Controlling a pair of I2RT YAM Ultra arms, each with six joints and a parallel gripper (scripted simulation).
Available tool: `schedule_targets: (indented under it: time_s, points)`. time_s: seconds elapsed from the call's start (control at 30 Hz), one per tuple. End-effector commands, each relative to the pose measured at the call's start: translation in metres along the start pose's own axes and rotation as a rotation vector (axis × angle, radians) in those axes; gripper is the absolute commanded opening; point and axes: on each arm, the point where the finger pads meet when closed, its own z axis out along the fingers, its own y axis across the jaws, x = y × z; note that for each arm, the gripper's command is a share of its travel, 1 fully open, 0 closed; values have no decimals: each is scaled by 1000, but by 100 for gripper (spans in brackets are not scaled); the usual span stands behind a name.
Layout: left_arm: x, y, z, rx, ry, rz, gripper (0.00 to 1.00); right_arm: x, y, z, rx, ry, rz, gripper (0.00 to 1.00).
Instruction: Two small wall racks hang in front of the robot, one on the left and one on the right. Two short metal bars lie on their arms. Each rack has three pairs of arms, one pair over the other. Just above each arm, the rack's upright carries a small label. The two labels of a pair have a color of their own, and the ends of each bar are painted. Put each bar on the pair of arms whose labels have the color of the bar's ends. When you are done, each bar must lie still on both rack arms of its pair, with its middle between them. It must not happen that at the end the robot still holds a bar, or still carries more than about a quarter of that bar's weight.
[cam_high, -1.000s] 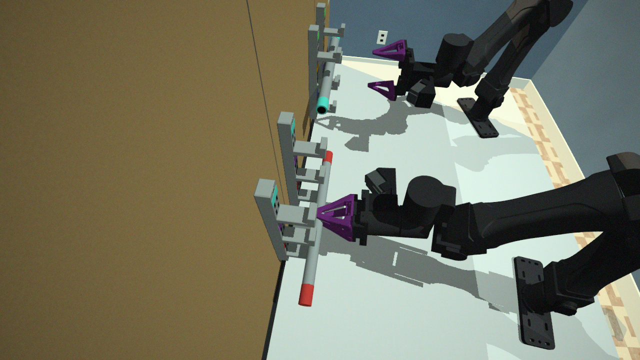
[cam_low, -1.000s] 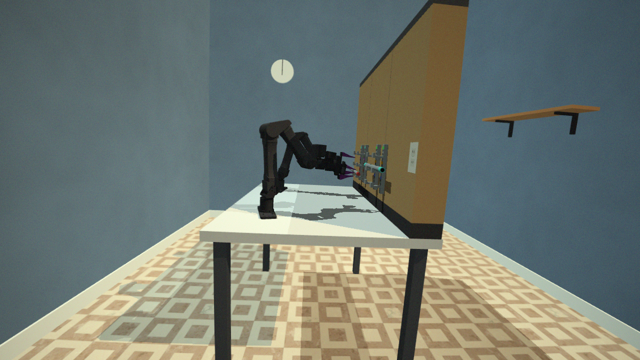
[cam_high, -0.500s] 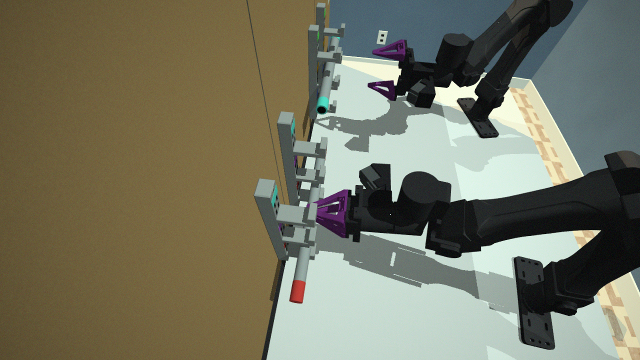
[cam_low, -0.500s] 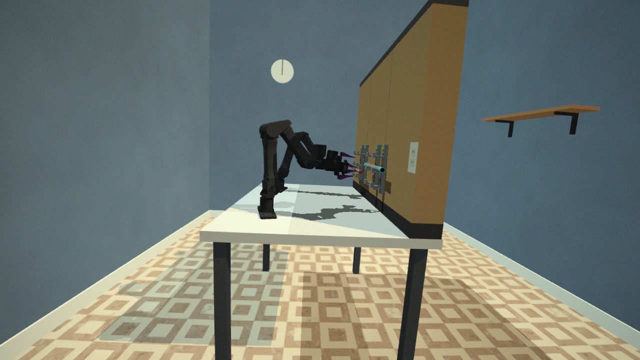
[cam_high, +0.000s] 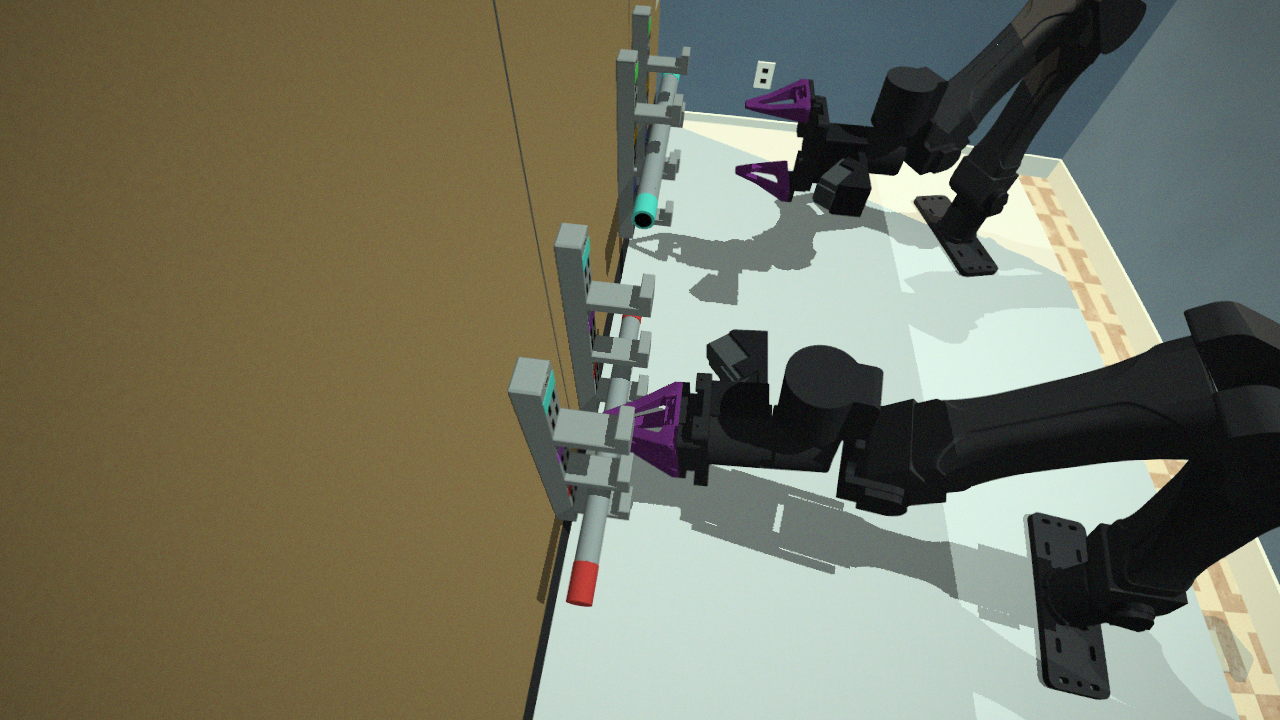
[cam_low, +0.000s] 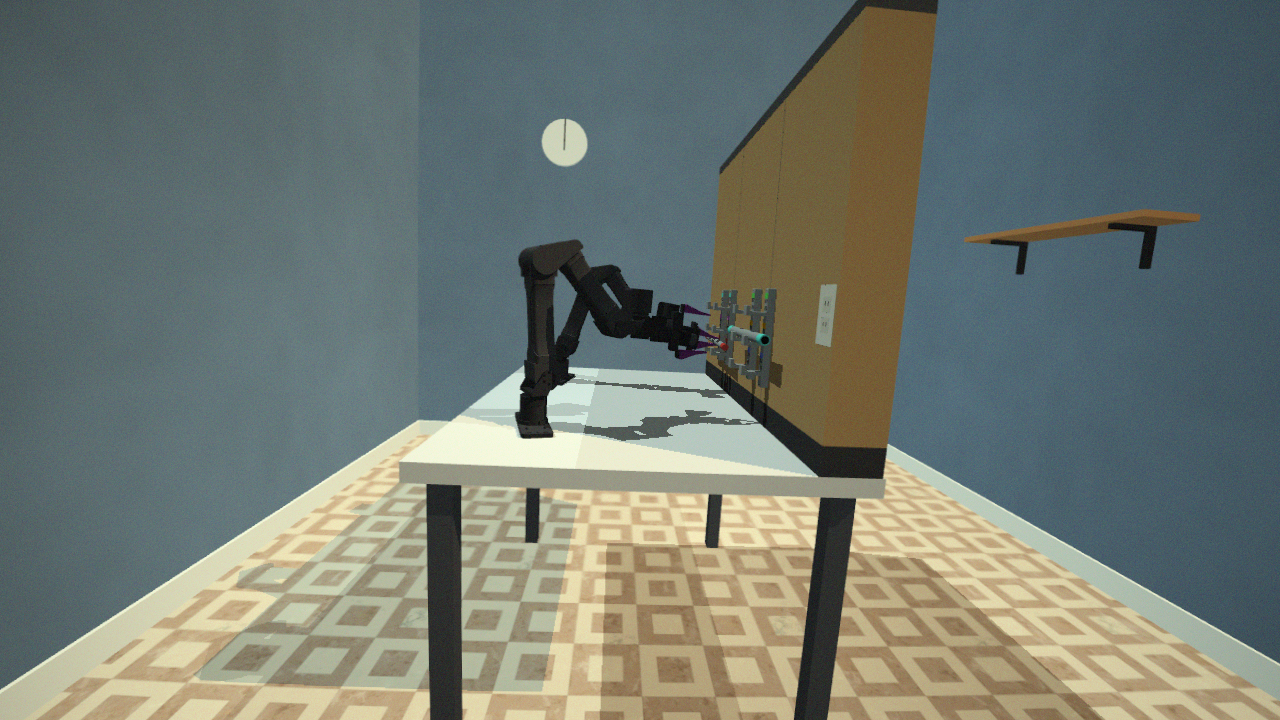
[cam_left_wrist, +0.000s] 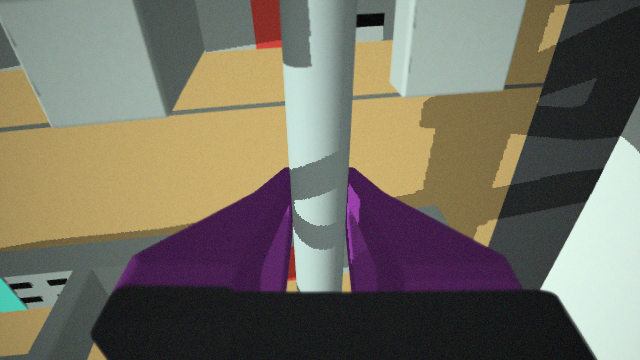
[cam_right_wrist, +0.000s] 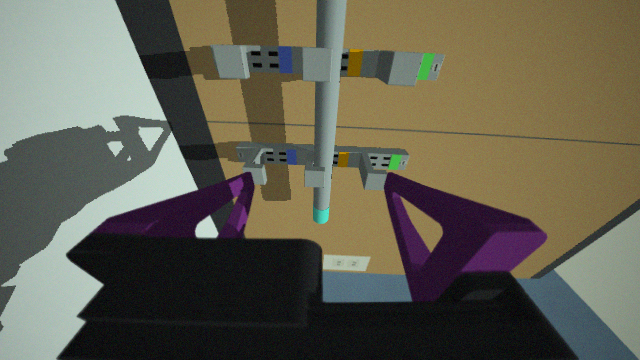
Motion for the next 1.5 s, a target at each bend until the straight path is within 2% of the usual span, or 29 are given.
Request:
schedule_targets:
  time_s: [0.0,1.47]
  points:
    - [5,47,9,-131,7,-33,0,-3,-10,-1,37,-5,27,100]
    - [7,42,10,-131,7,-33,0,-3,-10,-1,37,-5,27,100]
